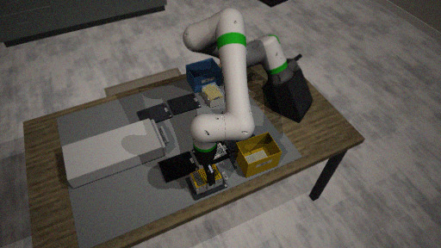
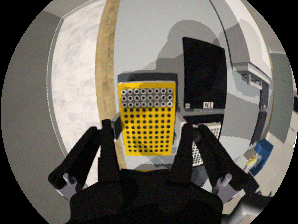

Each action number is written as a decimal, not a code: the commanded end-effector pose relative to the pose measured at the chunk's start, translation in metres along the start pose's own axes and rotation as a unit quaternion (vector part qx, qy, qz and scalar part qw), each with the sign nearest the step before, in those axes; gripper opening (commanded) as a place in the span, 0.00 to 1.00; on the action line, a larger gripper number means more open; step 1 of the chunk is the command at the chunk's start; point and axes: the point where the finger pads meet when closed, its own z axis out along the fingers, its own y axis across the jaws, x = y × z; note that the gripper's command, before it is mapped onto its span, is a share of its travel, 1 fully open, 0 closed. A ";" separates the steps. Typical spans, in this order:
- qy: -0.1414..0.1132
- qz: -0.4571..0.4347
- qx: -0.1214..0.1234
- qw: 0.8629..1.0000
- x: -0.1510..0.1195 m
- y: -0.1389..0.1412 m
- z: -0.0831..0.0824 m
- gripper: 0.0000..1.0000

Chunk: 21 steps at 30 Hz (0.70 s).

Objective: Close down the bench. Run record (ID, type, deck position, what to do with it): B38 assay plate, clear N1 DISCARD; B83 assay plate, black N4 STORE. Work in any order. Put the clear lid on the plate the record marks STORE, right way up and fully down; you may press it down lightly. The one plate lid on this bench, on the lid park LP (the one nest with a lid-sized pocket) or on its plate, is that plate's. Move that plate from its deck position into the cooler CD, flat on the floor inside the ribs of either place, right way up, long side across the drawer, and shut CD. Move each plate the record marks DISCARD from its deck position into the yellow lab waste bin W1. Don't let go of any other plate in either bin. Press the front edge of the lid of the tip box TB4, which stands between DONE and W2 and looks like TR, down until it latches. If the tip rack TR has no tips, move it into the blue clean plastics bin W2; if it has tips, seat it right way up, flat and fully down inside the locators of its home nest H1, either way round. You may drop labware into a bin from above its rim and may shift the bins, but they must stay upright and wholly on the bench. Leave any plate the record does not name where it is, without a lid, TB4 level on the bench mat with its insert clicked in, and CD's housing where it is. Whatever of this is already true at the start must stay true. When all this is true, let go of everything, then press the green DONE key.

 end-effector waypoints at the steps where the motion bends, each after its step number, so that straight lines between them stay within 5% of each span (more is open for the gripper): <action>1: 0.000 0.000 0.000 1.000 0.000 0.000 0.001 0.00; 8: 0.000 0.000 0.000 1.000 0.000 0.000 0.001 0.00; 9: 0.000 0.000 0.000 1.000 0.000 0.000 0.001 0.66; 21: 0.000 0.000 0.000 1.000 0.000 0.000 0.001 0.66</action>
